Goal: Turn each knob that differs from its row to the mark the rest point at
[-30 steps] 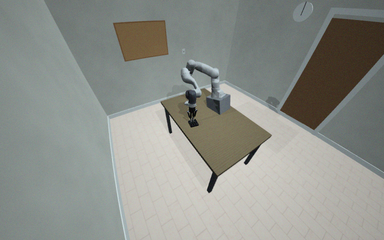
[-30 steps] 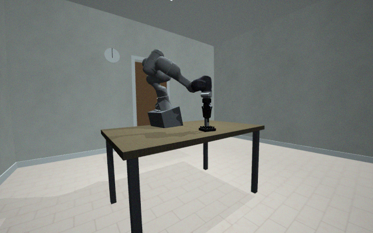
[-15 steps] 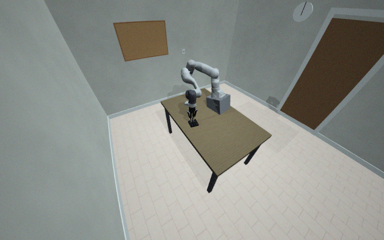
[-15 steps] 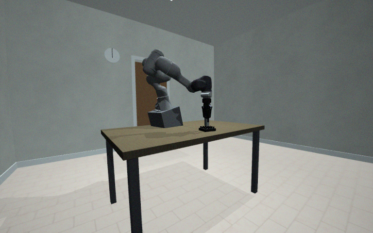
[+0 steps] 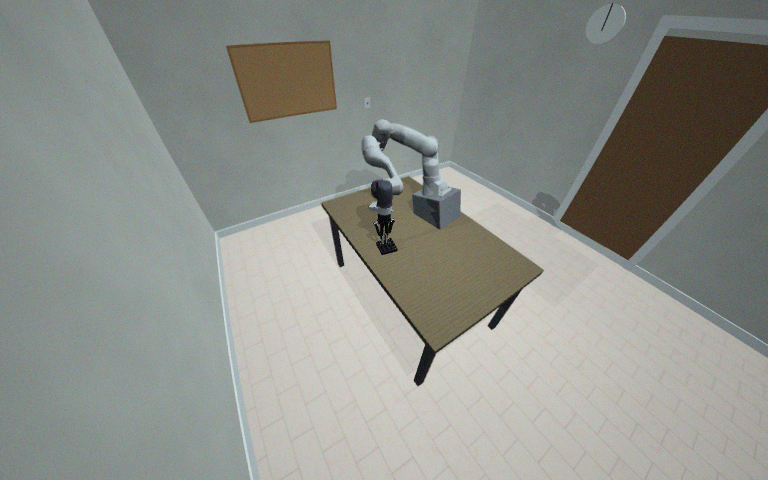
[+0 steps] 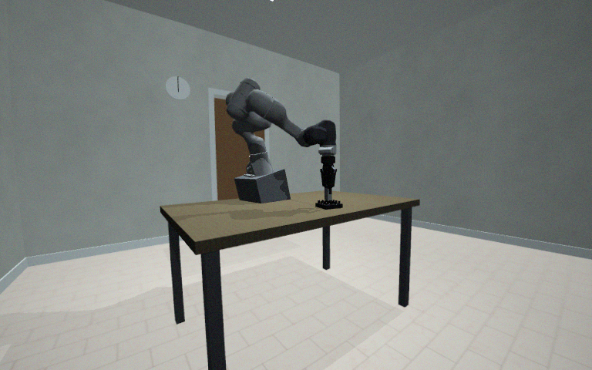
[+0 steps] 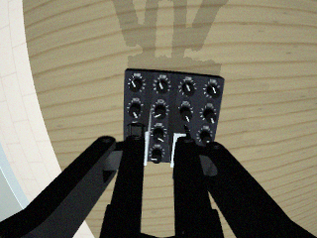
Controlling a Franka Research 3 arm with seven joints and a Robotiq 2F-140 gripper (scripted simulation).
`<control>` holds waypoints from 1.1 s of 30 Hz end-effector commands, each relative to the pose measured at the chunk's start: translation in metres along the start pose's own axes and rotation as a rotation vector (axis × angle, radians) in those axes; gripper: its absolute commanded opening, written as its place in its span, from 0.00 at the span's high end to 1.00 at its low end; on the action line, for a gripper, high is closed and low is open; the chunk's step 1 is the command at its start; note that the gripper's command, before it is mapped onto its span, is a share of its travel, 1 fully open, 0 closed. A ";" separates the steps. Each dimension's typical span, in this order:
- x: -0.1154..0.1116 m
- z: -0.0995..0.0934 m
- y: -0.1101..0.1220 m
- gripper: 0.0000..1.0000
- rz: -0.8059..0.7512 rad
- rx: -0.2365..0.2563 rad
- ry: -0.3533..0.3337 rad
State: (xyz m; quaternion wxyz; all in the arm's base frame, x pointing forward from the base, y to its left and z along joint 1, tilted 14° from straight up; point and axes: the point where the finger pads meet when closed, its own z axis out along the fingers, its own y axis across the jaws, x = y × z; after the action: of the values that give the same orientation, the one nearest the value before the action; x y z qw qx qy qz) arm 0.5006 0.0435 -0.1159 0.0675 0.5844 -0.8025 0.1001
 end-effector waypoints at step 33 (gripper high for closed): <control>0.000 0.011 0.000 0.88 0.004 0.002 -0.001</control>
State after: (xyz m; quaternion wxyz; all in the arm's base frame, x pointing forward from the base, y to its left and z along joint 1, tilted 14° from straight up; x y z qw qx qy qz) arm 0.4983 0.0400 -0.1253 0.0697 0.5850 -0.8019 0.0996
